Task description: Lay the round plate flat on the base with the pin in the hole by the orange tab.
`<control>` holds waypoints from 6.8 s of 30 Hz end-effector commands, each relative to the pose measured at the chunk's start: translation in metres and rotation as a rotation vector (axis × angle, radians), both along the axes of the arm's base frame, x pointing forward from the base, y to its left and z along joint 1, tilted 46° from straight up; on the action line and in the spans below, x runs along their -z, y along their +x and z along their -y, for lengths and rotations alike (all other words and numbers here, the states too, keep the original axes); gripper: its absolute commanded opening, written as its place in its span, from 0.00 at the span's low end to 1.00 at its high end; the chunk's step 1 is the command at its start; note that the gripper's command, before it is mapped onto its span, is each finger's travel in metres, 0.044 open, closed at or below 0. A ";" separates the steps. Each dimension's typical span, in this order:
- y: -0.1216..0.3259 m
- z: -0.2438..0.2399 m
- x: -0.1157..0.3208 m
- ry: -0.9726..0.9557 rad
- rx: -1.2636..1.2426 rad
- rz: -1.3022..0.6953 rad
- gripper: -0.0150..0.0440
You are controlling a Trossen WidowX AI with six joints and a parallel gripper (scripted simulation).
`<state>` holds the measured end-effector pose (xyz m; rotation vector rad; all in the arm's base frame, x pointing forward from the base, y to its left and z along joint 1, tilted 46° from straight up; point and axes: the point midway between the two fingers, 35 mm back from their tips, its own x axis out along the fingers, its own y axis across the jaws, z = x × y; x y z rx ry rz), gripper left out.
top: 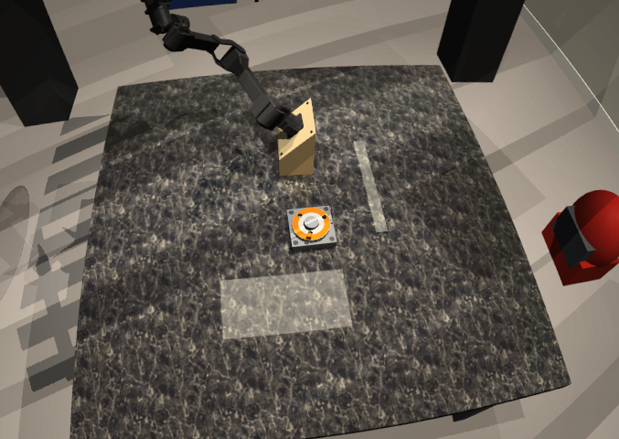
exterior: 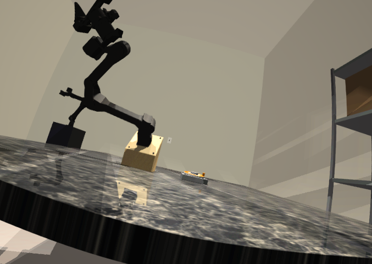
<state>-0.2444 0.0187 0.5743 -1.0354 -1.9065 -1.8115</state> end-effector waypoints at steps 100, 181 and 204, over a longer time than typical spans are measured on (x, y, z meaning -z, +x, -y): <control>0.574 0.076 0.605 2.607 0.160 -1.956 0.25; 0.581 0.064 0.619 2.608 0.158 -1.956 0.25; 0.582 0.059 0.624 2.608 0.158 -1.957 0.25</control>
